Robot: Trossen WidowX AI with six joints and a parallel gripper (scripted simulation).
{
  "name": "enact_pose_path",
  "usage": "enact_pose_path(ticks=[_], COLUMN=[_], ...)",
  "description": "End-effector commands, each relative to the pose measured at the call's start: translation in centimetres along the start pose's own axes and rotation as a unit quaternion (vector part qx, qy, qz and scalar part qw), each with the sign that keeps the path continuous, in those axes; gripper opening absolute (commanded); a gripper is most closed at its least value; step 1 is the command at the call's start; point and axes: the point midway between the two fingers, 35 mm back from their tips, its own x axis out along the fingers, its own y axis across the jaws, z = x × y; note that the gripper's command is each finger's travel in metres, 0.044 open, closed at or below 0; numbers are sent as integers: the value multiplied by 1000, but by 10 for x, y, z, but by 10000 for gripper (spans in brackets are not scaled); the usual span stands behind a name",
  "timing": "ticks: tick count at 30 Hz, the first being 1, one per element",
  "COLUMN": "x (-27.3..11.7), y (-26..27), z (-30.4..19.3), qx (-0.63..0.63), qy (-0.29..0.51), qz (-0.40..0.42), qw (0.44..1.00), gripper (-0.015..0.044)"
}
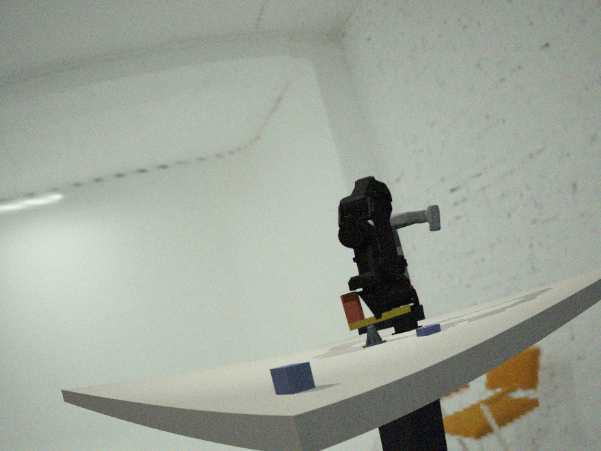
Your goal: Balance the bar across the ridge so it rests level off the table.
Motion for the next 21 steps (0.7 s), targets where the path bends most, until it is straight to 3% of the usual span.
enact_pose_path(ticks=[1,21], x=[1,2], y=[0,0], z=[0,0], qx=[-2,-2], qy=[-1,-1], qz=[0,0], qw=[1000,1000], gripper=[0,0])
